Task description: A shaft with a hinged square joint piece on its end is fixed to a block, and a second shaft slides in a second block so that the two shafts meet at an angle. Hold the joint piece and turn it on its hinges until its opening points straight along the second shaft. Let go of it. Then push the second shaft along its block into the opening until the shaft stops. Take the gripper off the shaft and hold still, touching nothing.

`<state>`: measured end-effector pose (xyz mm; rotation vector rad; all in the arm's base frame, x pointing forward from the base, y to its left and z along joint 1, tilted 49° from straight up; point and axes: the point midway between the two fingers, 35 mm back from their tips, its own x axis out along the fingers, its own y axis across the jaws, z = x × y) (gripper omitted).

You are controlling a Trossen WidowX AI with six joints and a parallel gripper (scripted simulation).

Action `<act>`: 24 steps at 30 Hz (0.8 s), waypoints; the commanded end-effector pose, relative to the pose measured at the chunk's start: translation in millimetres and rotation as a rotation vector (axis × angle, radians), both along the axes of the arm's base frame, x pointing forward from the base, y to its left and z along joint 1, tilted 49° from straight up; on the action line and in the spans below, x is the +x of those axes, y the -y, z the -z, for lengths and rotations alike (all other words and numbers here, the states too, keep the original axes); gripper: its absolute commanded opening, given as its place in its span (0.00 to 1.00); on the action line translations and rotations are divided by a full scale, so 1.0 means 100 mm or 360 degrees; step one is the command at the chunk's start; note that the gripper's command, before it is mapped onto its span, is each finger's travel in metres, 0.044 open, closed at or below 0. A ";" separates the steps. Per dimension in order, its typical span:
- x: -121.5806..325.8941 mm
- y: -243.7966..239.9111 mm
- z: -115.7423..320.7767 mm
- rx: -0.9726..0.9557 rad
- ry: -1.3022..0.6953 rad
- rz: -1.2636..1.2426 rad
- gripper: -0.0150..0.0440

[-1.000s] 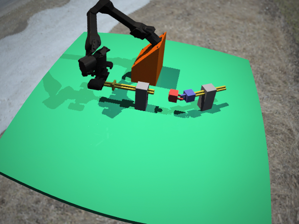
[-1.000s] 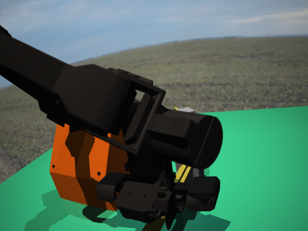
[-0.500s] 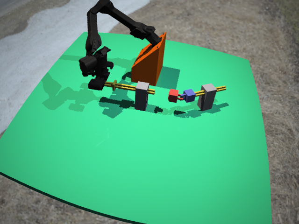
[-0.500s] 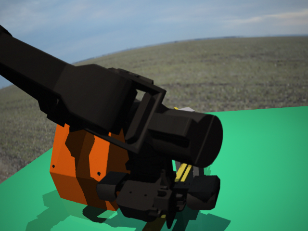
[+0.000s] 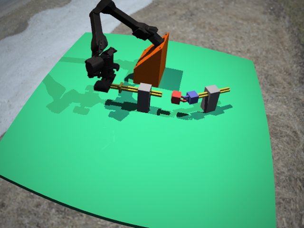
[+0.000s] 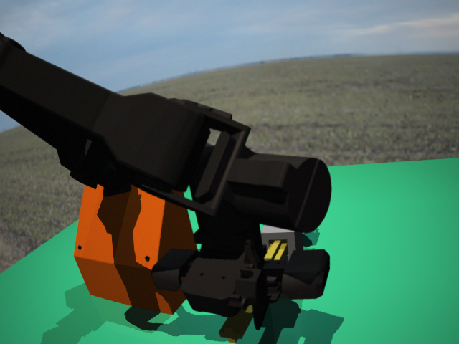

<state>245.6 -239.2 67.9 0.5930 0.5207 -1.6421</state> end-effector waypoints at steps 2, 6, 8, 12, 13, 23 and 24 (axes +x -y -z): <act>0.01 -0.06 0.10 0.0011 0.0002 -0.0001 0.25; 0.01 -0.10 0.15 0.0012 0.0003 -0.0002 0.25; 0.01 -0.12 0.17 0.0012 0.0003 -0.0002 0.25; 0.02 -0.16 0.22 0.0012 0.0003 -0.0003 0.25; 0.02 -0.17 0.23 0.0012 0.0003 -0.0003 0.25; 0.04 -0.27 0.35 0.0014 0.0003 -0.0003 0.25; 0.04 -0.28 0.36 0.0014 0.0003 -0.0003 0.25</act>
